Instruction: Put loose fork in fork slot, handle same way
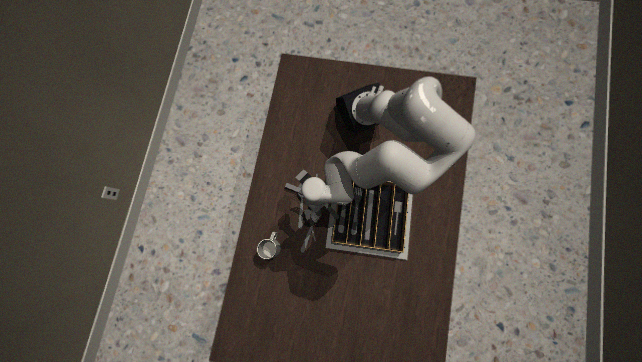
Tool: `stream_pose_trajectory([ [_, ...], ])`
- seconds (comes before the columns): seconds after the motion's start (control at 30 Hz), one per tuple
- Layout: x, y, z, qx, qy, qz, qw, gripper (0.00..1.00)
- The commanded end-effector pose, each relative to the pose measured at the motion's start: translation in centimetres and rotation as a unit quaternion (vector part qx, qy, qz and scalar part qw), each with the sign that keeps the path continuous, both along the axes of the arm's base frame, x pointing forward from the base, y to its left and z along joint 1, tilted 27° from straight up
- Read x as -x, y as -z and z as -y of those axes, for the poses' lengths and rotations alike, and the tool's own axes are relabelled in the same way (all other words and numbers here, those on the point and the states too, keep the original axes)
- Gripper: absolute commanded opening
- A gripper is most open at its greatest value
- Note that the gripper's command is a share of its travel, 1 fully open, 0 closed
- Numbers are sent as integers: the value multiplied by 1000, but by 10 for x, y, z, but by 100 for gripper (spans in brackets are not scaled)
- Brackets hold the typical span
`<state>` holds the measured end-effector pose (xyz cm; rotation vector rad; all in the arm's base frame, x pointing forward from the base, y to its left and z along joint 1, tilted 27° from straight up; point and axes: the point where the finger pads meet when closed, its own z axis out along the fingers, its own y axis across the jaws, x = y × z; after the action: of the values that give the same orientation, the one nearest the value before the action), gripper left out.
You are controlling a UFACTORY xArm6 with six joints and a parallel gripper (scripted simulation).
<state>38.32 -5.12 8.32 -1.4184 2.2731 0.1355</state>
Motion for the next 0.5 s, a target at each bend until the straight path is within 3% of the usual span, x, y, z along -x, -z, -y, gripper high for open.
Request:
stream_pose_trajectory([
  [0.0,-8,-26,-63,9,5,-3,1000,5],
  [0.17,-5,-52,-130,1,6,5,1000,5],
  [0.47,-4,-54,-135,1,6,5,1000,5],
])
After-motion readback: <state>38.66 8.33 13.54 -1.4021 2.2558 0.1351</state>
